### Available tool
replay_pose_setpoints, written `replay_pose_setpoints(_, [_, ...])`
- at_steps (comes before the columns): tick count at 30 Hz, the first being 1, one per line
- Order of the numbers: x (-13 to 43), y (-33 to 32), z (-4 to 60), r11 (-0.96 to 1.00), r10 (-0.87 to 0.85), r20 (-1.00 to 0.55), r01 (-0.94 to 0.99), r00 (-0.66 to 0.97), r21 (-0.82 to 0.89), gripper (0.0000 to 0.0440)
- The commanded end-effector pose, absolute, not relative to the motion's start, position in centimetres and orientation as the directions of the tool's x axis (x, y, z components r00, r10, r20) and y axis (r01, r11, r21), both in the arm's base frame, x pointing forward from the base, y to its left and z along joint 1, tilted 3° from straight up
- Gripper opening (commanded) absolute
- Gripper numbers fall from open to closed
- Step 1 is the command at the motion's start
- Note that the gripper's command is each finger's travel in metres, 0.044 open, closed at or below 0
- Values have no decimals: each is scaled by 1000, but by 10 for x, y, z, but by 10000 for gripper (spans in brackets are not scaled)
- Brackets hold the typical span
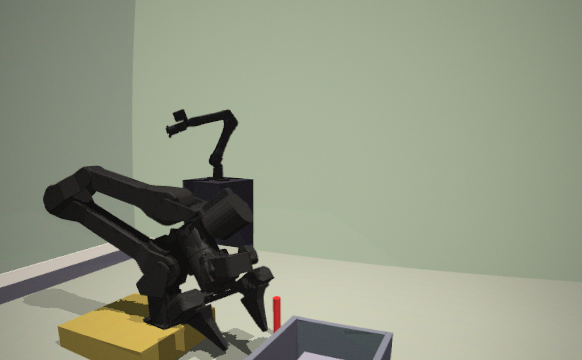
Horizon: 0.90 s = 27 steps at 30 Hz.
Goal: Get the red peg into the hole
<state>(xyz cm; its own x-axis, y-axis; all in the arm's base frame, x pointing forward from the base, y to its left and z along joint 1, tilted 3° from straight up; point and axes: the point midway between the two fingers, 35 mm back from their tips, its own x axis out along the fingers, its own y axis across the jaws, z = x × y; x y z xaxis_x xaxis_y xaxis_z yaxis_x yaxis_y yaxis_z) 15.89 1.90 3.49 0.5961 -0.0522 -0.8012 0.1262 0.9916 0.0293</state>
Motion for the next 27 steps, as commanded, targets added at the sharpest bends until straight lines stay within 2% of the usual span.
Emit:
replay_pose_setpoints(1, [162,22,40,989,-38,-794,139,607,58,414])
replay_pose_setpoints(5, [164,40,56,964,26,-793,195,609,182,437])
replay_pose_setpoints(12, [150,72,74,896,122,-853,313,507,314,440])
replay_pose_setpoints(27, [128,107,69,770,113,-954,583,276,260,440])
